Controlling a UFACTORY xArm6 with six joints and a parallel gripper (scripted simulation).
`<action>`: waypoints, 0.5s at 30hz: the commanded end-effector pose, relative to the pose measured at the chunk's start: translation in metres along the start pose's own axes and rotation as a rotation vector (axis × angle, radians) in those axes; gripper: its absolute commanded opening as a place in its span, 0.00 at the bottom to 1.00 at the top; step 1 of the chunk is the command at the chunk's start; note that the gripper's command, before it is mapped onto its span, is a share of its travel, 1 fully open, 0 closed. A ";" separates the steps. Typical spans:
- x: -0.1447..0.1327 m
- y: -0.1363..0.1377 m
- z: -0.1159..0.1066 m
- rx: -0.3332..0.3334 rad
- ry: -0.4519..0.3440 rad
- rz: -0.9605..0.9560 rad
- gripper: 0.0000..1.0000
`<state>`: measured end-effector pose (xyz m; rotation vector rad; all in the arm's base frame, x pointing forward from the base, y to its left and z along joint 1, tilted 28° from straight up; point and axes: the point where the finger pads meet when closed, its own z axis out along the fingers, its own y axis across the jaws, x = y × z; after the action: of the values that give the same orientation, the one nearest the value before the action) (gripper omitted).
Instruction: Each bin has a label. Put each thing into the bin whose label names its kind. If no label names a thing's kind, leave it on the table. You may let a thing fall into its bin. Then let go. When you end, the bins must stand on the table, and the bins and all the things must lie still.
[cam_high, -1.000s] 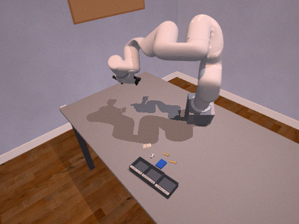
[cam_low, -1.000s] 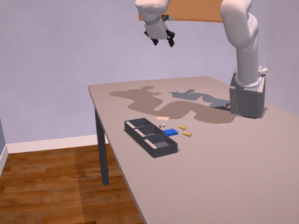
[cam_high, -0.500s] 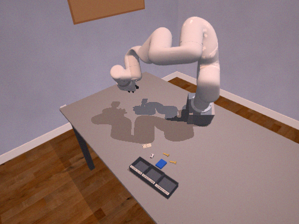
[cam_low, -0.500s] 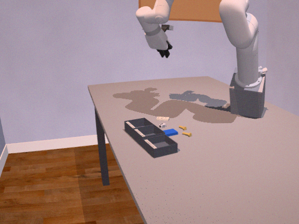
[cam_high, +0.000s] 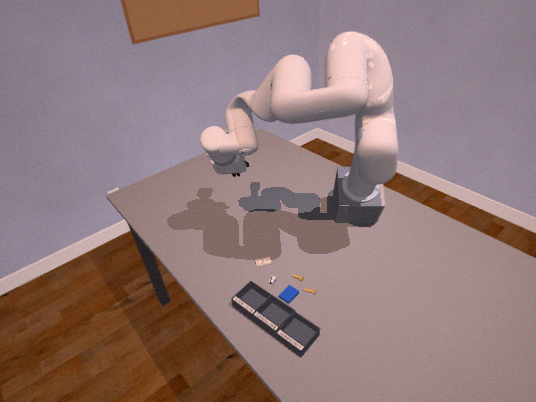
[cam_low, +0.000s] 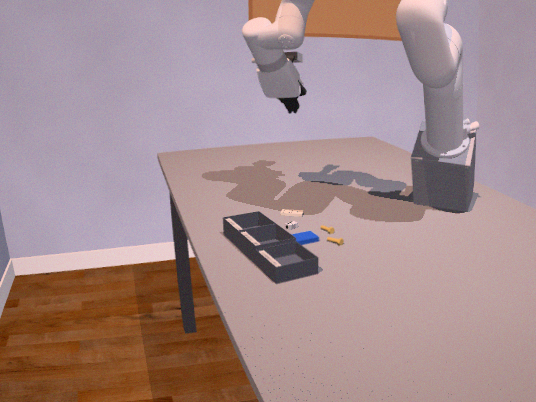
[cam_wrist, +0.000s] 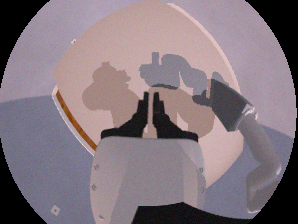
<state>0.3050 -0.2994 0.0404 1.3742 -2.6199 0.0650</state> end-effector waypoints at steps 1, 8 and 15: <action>-0.015 0.004 -0.015 0.011 -0.041 -0.135 0.07; -0.033 0.010 -0.028 0.031 -0.074 -0.283 0.07; -0.053 0.017 -0.043 0.061 -0.111 -0.458 0.07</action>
<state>0.3218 -0.2542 0.0655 1.8615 -2.4043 0.0158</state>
